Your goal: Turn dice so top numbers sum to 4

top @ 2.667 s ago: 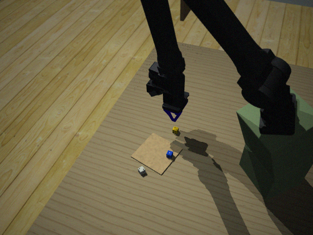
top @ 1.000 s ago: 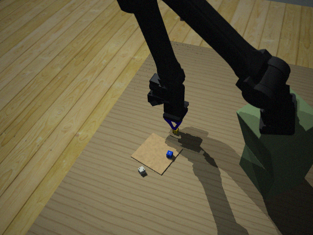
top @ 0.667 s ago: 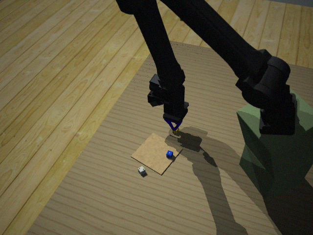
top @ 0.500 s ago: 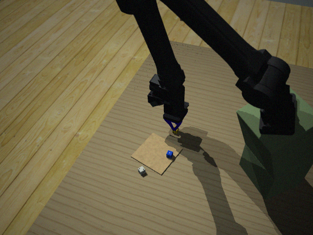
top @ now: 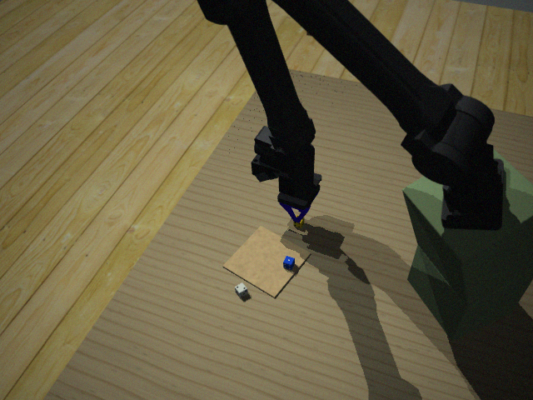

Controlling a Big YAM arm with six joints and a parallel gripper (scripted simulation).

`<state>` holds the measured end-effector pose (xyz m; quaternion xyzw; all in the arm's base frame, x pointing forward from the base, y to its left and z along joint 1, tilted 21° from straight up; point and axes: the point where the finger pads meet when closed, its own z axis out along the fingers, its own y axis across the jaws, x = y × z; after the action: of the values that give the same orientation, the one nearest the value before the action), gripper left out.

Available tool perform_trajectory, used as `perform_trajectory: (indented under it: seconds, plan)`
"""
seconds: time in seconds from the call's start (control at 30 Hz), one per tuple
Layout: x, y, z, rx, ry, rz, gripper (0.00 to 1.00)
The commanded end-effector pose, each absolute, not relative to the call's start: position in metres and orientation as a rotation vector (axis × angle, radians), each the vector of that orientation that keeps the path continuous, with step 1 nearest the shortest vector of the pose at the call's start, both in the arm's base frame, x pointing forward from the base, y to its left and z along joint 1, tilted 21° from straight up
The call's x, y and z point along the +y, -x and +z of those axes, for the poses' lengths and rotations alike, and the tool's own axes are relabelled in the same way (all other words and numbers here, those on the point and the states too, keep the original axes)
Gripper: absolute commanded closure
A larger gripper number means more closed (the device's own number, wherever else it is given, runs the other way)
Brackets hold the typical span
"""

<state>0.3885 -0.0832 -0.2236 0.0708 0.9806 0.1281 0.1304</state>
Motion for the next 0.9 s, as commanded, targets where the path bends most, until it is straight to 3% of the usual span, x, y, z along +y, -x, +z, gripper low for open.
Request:
perform_trajectory:
  seconds: [0.0,0.87]
  plan:
    - [-0.0824,-0.3956,-0.2226,2.832,-0.208,0.361,0.66]
    - [-0.0823,-0.3977,-0.2215,2.833,-0.206,0.362,0.66]
